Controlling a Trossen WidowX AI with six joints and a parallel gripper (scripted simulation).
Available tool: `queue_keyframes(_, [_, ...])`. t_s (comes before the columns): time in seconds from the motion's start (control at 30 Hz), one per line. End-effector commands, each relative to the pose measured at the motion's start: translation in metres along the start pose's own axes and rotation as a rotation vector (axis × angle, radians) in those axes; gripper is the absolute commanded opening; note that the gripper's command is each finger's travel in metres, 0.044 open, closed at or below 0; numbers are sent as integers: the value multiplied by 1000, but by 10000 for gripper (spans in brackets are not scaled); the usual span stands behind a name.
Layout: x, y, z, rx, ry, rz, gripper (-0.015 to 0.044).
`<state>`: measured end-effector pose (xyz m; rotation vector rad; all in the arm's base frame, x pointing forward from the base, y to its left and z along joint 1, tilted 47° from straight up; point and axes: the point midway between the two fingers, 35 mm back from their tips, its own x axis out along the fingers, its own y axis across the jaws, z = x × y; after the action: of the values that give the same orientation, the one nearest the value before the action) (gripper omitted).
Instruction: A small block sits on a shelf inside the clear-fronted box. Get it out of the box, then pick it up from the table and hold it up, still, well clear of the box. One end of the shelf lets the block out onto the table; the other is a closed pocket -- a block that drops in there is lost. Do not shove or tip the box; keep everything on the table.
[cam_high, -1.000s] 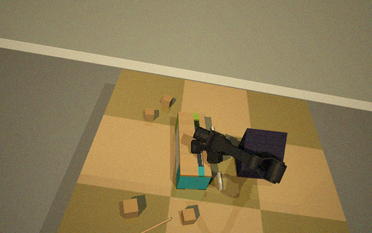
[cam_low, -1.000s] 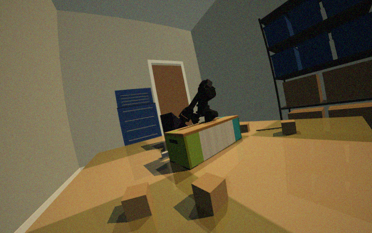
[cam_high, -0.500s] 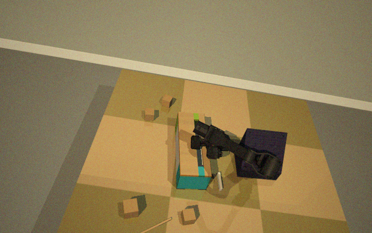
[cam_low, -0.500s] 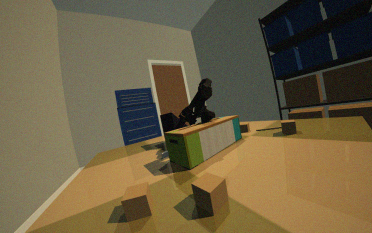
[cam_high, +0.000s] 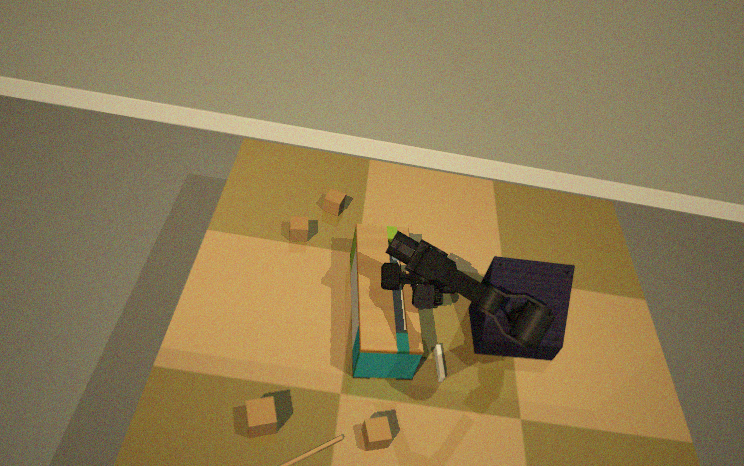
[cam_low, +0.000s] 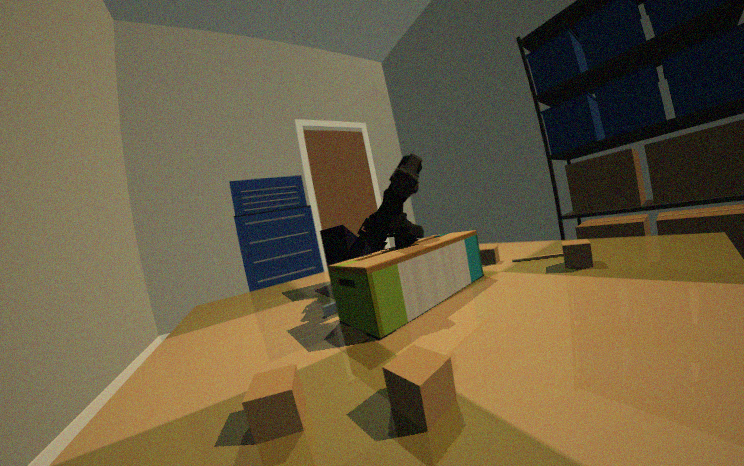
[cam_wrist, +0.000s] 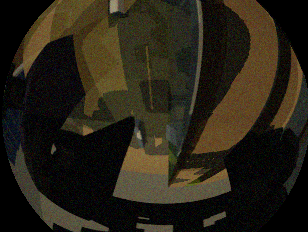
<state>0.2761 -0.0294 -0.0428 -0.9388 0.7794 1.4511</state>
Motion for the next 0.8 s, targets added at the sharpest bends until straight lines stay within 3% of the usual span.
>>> queue_keyframes(0.0, [2,-1,-8,-5,5,-3,400])
queue_keyframes(0.77, [14,-2,-45,-5,8,-3,400])
